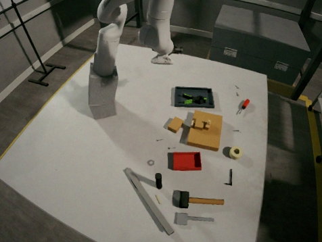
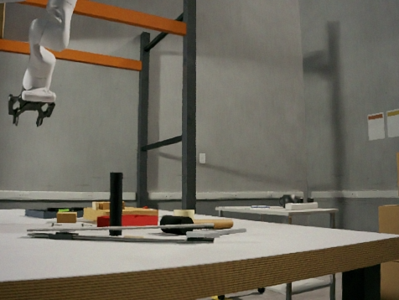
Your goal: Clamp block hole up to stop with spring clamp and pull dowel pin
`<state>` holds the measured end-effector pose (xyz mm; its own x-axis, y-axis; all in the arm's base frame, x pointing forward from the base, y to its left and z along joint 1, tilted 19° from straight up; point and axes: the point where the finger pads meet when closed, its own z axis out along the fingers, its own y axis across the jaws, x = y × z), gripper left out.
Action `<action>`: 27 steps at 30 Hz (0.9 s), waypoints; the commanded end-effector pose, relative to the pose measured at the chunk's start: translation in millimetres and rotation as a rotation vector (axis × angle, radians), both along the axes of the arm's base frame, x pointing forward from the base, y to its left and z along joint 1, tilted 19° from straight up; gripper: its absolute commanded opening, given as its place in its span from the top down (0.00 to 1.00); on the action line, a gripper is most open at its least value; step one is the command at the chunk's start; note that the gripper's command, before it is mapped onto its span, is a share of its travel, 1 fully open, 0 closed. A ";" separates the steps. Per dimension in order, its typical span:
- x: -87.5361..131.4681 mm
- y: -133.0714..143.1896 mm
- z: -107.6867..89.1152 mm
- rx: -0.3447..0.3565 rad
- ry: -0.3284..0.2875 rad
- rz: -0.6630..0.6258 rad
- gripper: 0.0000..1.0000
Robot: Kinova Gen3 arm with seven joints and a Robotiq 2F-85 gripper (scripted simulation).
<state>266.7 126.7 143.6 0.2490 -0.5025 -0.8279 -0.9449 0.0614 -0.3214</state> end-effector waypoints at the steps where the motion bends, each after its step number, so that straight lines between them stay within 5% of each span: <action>1: 0.1 -0.3 -0.5 -0.003 -0.002 0.003 0.90; 27: 7.3 -18.4 -34.7 -0.143 -0.094 0.162 0.90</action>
<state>273.0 110.2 112.5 0.3907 -0.5574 -0.7325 -0.9105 -0.1172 -0.3965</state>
